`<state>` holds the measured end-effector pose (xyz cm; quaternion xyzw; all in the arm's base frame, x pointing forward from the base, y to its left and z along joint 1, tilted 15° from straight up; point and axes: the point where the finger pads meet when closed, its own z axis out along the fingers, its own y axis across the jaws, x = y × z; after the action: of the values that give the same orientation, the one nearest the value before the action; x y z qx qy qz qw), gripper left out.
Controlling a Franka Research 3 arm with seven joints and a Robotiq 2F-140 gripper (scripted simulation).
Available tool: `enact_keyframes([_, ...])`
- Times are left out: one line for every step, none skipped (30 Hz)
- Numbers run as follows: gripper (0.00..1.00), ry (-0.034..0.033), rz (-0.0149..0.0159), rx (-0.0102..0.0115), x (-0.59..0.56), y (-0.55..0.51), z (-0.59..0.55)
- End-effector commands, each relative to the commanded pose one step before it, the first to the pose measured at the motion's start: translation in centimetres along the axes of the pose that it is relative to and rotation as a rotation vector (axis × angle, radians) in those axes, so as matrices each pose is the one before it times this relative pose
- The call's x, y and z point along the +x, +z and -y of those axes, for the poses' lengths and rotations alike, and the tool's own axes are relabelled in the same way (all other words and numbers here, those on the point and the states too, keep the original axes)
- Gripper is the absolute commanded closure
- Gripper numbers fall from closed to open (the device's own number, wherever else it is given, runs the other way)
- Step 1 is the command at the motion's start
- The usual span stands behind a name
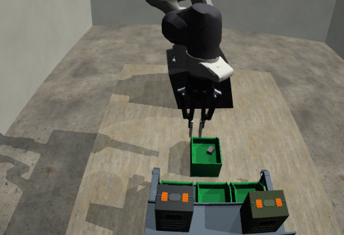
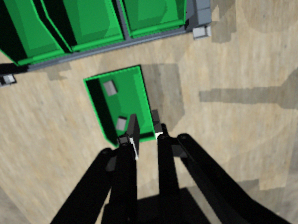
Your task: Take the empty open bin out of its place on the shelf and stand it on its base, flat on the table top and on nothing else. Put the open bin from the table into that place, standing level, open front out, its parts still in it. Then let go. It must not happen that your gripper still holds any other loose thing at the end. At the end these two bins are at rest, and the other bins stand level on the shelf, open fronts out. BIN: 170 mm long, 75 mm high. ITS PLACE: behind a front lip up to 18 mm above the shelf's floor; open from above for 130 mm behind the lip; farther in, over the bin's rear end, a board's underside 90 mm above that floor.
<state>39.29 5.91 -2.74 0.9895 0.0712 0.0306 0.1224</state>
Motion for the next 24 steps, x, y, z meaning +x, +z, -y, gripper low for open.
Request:
enact_keyframes([0.85, -0.01830, 0.01094, -0.00382, -0.296, -0.313, -0.213])
enact_keyframes([0.85, 0.00000, 0.00000, 0.00000, 0.000, -0.090, 0.000])
enact_keyframes([0.85, 0.00000, 0.00001, 0.00001, 0.000, -0.083, 0.000])
enact_keyframes([0.85, -0.00001, 0.00001, 0.00001, -0.001, -0.077, 0.000])
enact_keyframes([0.85, 0.00000, 0.00000, 0.00000, 0.000, -0.072, 0.000])
enact_keyframes([0.85, 0.00001, -0.00001, -0.00001, 0.001, -0.066, 0.000])
enact_keyframes([0.85, 0.00000, 0.00000, -0.00001, 0.000, -0.060, 0.000])
enact_keyframes([0.85, 0.00000, 0.00000, 0.00000, 0.000, -0.054, 0.000])
enact_keyframes([0.85, 0.00000, 0.00000, 0.00000, 0.000, 0.000, 0.000])
enact_keyframes([0.85, 0.00000, 0.00000, 0.00000, 0.000, 0.000, 0.000])
enact_keyframes([0.85, 0.00000, 0.00000, 0.00000, 0.000, -0.049, 0.000])
enact_keyframes([0.85, 0.00000, 0.00000, 0.00000, 0.000, -0.043, 0.000])
enact_keyframes([0.85, 0.00000, 0.00000, 0.00000, 0.000, -0.038, 0.000])
enact_keyframes([0.85, 0.00000, 0.00000, 0.00000, 0.000, -0.033, 0.000])
enact_keyframes([0.85, 0.00000, 0.00000, 0.00000, 0.000, -0.028, 0.000])
enact_keyframes([0.85, 0.00000, 0.00000, 0.00000, 0.000, -0.023, 0.000])
enact_keyframes([0.85, 0.00000, 0.00000, 0.00000, 0.000, -0.019, 0.000])
enact_keyframes([0.85, 0.00000, 0.00000, 0.00000, 0.000, -0.015, 0.000])
enact_keyframes([0.85, 0.00000, 0.00000, 0.00000, 0.000, -0.012, 0.000])
enact_keyframes([0.85, 0.00000, 0.00000, 0.00000, 0.000, -0.009, 0.000])
enact_keyframes([0.85, 0.00000, 0.00000, 0.00000, 0.000, -0.006, 0.000])
enact_keyframes([0.85, 0.00000, 0.00000, 0.00000, 0.000, -0.004, 0.000])
enact_keyframes([0.85, 0.00000, 0.00000, 0.00000, 0.000, -0.002, 0.000])
enact_keyframes([0.85, 0.00000, 0.00000, 0.00000, 0.000, -0.001, 0.000])
